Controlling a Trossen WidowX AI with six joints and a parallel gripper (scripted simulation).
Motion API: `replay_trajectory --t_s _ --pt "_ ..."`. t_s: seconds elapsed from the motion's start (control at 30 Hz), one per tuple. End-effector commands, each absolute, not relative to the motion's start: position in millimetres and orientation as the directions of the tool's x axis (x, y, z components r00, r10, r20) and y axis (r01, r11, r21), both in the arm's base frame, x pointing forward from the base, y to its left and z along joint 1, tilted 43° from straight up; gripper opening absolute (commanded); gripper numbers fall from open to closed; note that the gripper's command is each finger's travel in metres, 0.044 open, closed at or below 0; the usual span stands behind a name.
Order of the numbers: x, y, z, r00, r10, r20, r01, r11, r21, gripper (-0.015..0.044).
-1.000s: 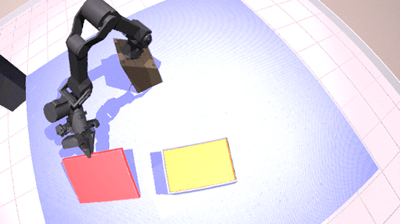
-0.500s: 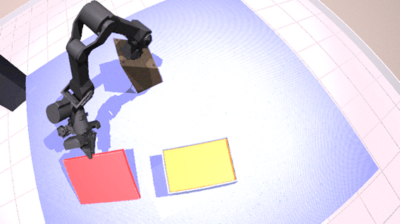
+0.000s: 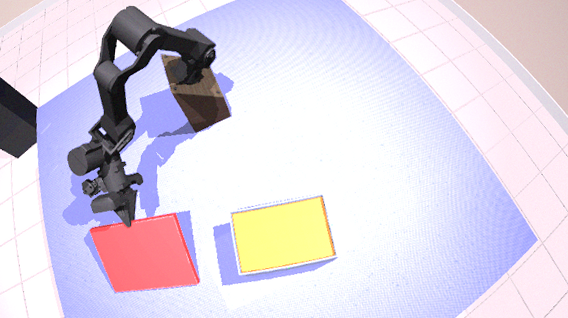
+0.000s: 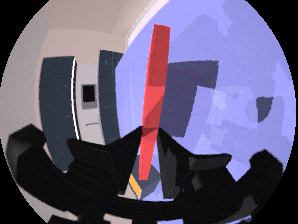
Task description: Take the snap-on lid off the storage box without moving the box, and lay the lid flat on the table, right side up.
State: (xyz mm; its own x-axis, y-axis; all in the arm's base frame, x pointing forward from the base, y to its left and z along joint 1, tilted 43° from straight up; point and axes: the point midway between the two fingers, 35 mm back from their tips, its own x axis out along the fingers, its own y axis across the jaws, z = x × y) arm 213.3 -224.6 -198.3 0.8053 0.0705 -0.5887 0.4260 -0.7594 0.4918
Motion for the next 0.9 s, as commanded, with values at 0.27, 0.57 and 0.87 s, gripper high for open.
replay_trajectory --t_s 0.27,0.57,0.87 --pt "215 -210 -211 0.795 0.088 -0.6 0.44 -0.765 0.47 0.0" --pt "216 -205 -217 0.795 0.088 -0.6 0.439 -0.765 0.47 0.0" --pt "218 -201 -222 0.795 0.088 -0.6 0.439 -0.766 0.47 0.0"
